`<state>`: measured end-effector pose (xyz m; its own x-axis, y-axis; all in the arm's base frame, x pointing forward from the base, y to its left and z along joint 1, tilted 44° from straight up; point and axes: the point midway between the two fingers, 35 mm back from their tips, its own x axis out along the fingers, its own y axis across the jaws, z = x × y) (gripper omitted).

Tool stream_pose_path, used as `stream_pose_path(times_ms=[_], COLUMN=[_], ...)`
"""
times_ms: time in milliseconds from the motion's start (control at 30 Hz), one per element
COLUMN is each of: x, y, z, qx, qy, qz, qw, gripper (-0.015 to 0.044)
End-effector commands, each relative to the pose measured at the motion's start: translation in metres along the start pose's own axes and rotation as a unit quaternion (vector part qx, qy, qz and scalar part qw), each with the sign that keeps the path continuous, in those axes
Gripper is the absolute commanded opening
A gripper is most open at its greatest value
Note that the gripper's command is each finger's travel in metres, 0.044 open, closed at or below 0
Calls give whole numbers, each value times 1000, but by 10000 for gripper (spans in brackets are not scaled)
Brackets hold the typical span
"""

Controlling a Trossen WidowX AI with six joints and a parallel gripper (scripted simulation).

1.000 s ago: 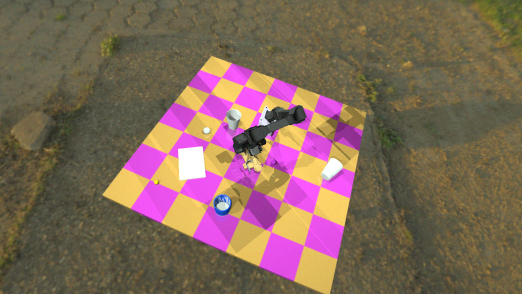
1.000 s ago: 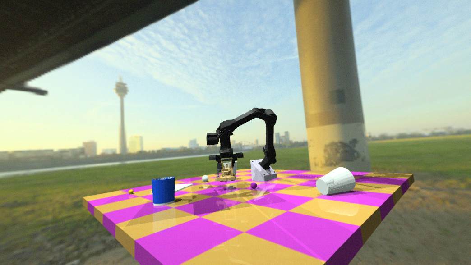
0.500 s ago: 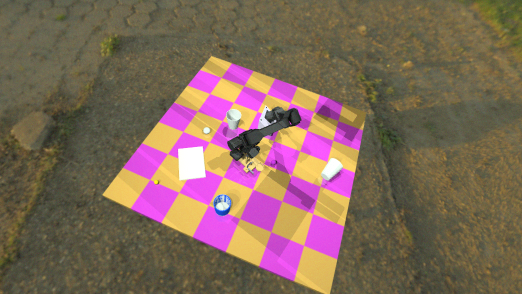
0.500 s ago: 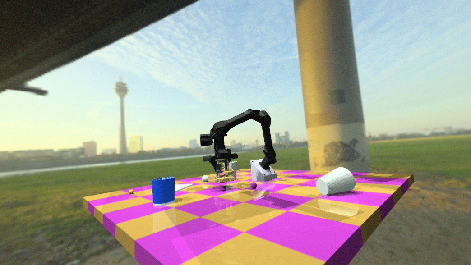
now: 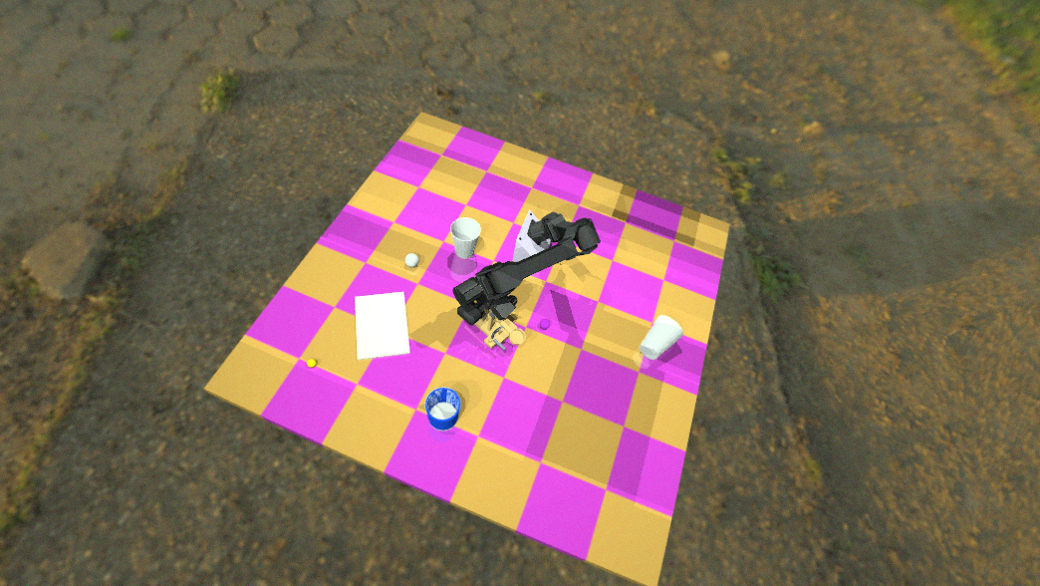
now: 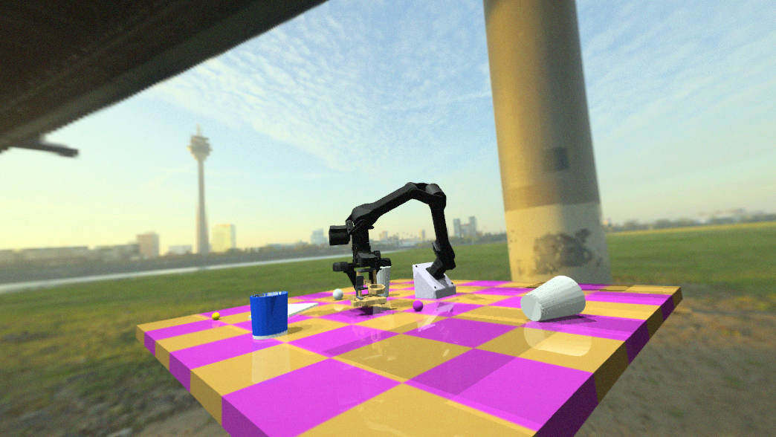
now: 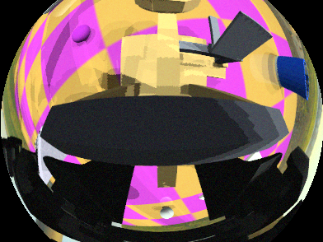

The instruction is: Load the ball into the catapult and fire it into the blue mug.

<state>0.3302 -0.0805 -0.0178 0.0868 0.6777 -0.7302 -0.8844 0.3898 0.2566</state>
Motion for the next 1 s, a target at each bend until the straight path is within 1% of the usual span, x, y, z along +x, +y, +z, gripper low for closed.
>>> stream_pose_path(times_ms=[0, 500, 700, 967], x=[5, 30, 26, 26], y=[0, 0, -1, -1], z=[0, 1, 1, 1], qx=[3, 2, -1, -1], qy=[-4, -5, -1, -1], qz=[-1, -1, 0, 0], qw=[1000, 1000, 1000, 1000], gripper=[0, 0, 0, 210])
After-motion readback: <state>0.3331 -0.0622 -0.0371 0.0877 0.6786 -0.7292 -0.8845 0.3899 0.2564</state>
